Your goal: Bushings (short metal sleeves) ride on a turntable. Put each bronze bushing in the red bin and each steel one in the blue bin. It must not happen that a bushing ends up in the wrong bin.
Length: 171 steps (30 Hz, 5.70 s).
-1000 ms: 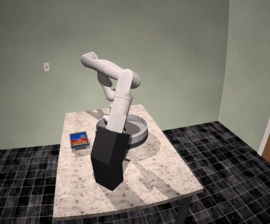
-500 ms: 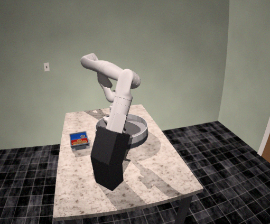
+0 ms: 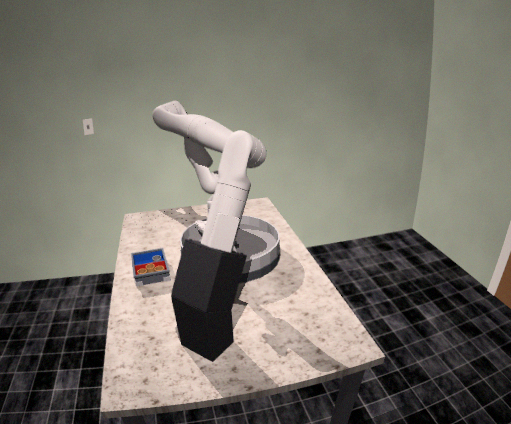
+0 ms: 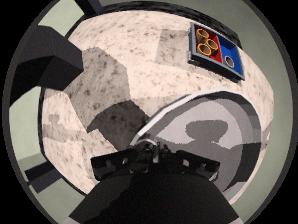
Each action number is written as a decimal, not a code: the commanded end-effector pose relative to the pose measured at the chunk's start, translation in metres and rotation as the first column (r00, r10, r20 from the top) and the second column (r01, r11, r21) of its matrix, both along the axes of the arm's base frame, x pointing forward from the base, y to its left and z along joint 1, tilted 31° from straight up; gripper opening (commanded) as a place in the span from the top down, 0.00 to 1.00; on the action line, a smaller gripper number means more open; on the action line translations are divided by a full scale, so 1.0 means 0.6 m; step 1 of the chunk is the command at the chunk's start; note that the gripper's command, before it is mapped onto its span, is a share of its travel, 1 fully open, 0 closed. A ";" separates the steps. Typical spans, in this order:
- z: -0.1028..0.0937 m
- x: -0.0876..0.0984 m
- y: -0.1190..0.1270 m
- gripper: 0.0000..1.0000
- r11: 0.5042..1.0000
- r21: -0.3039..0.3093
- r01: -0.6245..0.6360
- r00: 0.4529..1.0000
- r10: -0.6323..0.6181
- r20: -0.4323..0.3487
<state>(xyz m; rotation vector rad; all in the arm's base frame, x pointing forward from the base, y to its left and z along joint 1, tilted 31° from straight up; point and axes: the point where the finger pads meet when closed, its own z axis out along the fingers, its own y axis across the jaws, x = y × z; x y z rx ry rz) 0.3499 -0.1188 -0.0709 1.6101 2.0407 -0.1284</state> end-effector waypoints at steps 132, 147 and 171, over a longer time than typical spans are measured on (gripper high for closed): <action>0.035 -0.014 0.016 1.00 1.000 -0.001 0.002 1.000 -0.002 -0.005; 0.041 -0.016 0.019 1.00 1.000 -0.001 0.002 1.000 -0.002 -0.005; 0.052 -0.020 0.024 1.00 1.000 -0.001 0.002 1.000 -0.002 -0.005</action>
